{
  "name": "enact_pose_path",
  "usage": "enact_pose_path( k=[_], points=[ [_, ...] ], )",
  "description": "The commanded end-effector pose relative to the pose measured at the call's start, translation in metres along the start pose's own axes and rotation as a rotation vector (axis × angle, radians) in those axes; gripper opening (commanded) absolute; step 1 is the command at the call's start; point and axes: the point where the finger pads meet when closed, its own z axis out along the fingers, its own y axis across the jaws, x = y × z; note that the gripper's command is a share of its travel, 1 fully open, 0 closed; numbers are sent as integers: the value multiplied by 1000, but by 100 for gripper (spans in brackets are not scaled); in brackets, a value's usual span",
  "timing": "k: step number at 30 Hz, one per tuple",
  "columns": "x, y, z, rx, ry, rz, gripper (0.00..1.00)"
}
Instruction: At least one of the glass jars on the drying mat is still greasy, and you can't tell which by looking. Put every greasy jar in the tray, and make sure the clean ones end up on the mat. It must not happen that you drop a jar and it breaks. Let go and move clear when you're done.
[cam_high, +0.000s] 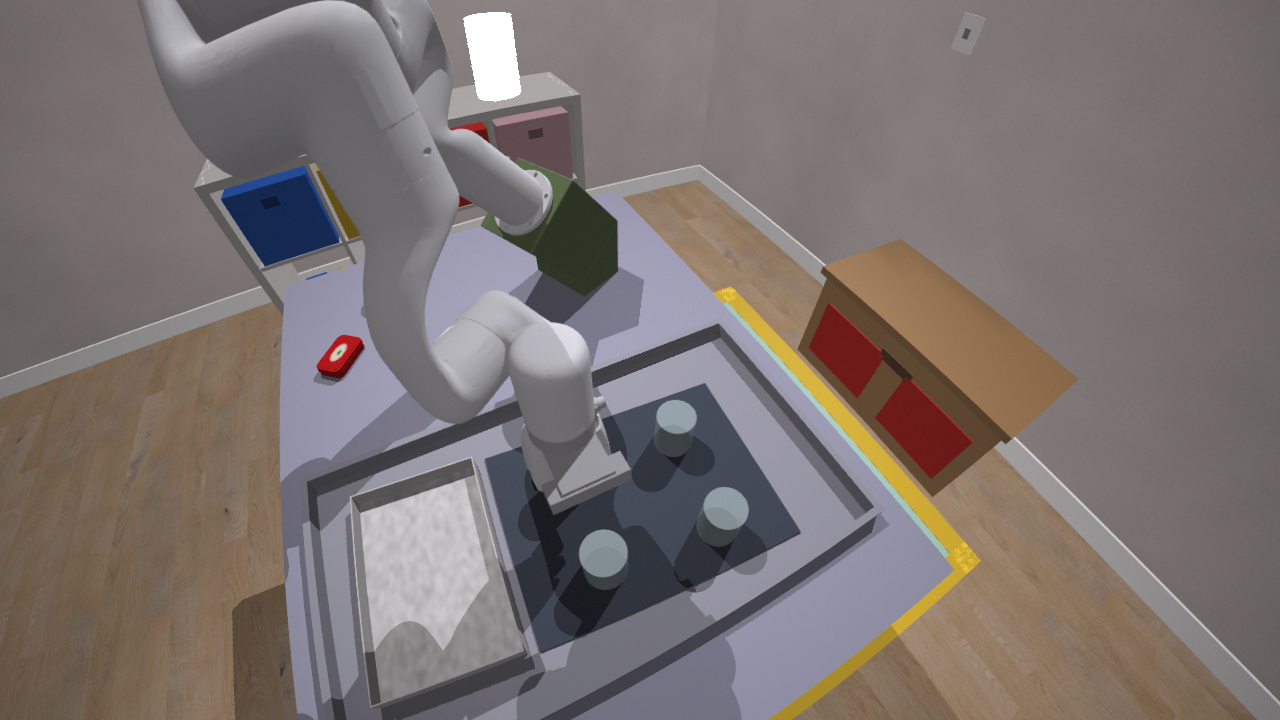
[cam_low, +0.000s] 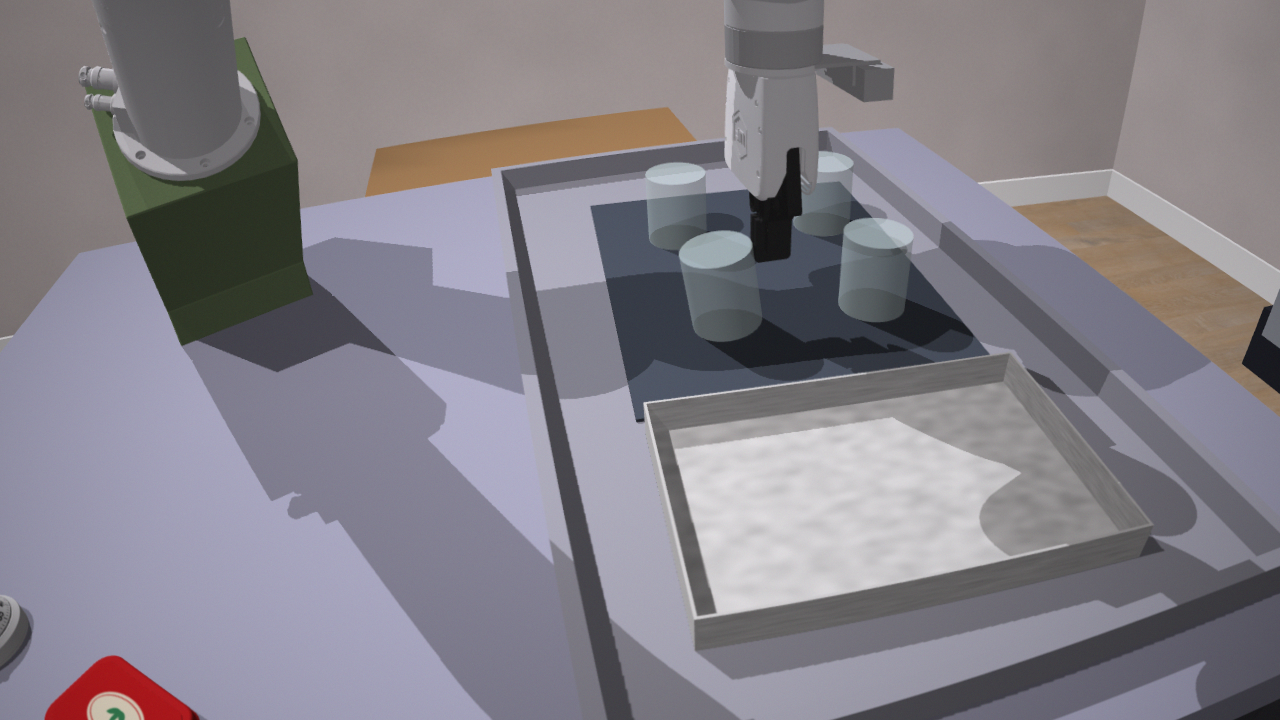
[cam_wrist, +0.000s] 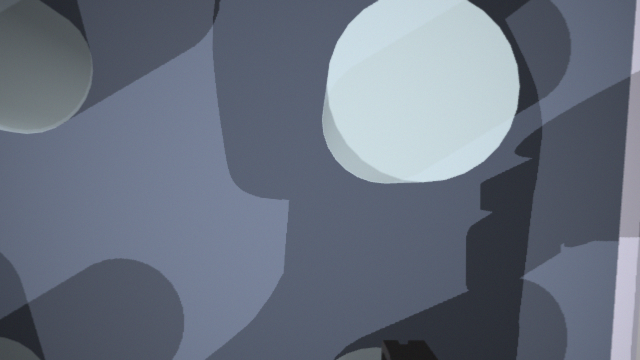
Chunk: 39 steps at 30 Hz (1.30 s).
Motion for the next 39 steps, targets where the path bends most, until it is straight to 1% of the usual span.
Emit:
enact_pose_path(
  k=[1,14,23,39],
  points=[
    [1,-1,-1,1,3,-1,0],
    [2,-1,-2,1,3,-1,0],
    [23,-1,5,1,3,-1,0],
    [23,-1,5,1,3,-1,0]
  ],
)
